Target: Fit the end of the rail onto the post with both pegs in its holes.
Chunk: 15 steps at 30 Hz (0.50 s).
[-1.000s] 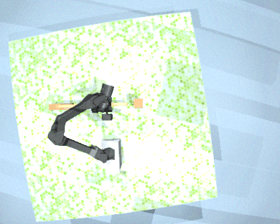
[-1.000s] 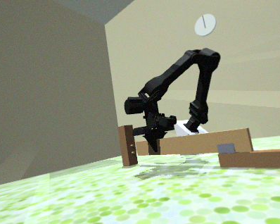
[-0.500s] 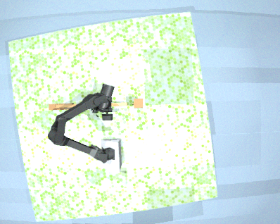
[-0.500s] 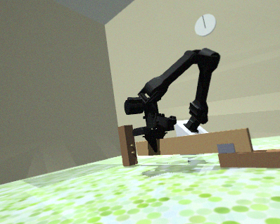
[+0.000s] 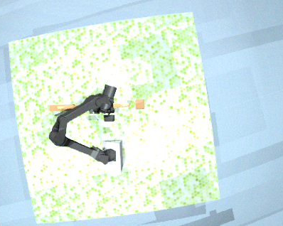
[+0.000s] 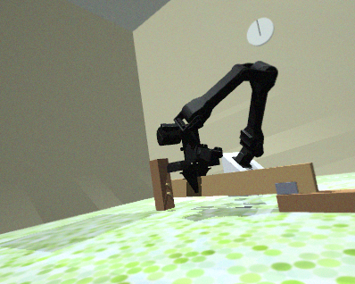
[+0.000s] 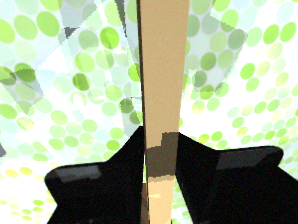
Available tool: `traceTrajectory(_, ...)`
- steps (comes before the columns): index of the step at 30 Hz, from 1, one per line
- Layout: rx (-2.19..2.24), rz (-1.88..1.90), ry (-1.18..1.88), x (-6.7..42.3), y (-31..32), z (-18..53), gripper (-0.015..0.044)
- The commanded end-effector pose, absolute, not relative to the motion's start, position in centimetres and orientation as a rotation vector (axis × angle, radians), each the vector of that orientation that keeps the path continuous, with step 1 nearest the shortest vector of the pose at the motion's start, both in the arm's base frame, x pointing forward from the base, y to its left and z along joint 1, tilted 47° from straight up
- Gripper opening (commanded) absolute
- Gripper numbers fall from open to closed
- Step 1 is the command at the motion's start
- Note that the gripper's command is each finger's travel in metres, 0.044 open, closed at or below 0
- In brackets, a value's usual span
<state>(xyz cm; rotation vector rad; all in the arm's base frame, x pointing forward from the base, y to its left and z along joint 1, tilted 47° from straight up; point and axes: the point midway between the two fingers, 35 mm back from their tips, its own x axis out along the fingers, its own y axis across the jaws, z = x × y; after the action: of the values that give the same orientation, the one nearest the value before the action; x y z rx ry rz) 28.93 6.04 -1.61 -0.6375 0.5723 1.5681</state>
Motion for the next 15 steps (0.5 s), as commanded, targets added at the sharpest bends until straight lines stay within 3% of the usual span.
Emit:
traceTrajectory(1,-0.638,1.565,0.569,29.04,5.80,-1.62,0.0000)
traceTrajectory(15,-0.639,1.565,0.569,29.12,5.55,-1.96,0.0000)
